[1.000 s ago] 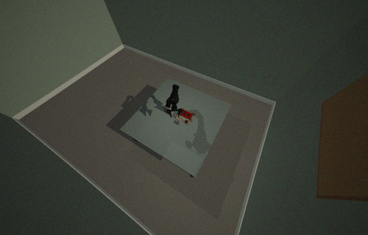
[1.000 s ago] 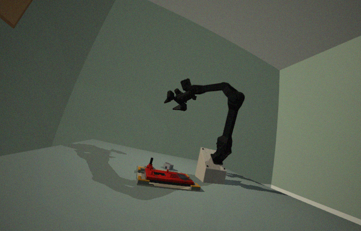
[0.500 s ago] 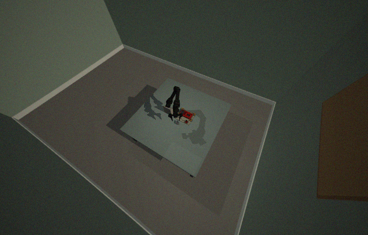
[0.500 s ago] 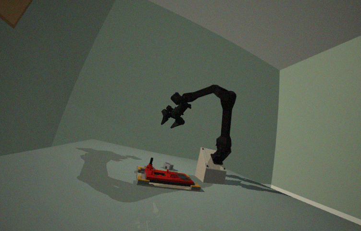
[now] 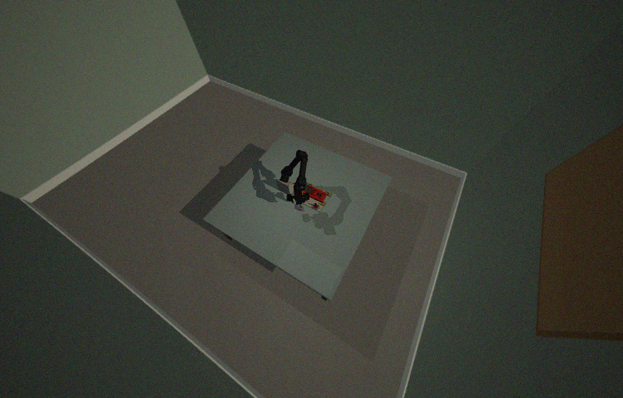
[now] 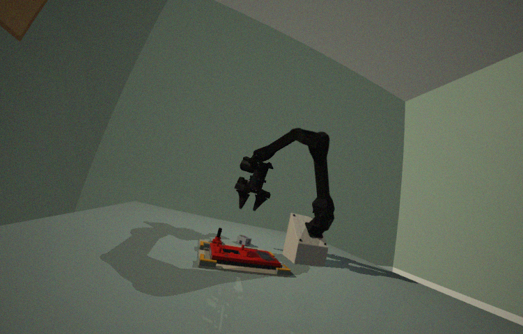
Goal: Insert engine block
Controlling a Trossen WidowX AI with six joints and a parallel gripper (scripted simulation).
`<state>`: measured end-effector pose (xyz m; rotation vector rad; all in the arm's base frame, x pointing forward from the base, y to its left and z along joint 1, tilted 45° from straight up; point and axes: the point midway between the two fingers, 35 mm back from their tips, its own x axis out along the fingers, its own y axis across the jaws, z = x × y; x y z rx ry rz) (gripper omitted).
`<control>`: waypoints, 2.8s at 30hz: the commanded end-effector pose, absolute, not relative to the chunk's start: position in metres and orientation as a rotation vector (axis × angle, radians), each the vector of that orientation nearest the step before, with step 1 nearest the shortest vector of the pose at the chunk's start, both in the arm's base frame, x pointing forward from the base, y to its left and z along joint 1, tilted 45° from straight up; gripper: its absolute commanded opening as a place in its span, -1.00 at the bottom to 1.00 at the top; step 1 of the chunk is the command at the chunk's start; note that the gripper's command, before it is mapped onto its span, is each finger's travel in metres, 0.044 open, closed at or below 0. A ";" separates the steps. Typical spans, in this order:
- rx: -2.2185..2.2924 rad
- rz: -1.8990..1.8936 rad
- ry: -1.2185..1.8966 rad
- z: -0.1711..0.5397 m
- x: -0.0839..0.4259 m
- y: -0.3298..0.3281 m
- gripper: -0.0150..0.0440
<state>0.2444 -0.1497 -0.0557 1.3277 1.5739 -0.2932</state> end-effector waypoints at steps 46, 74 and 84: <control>1.379 -0.180 1.687 -0.126 0.244 -0.049 0.73; 1.376 -0.185 1.684 -0.105 0.246 -0.071 -0.49; 1.375 -0.188 1.684 -0.083 0.245 -0.092 -0.49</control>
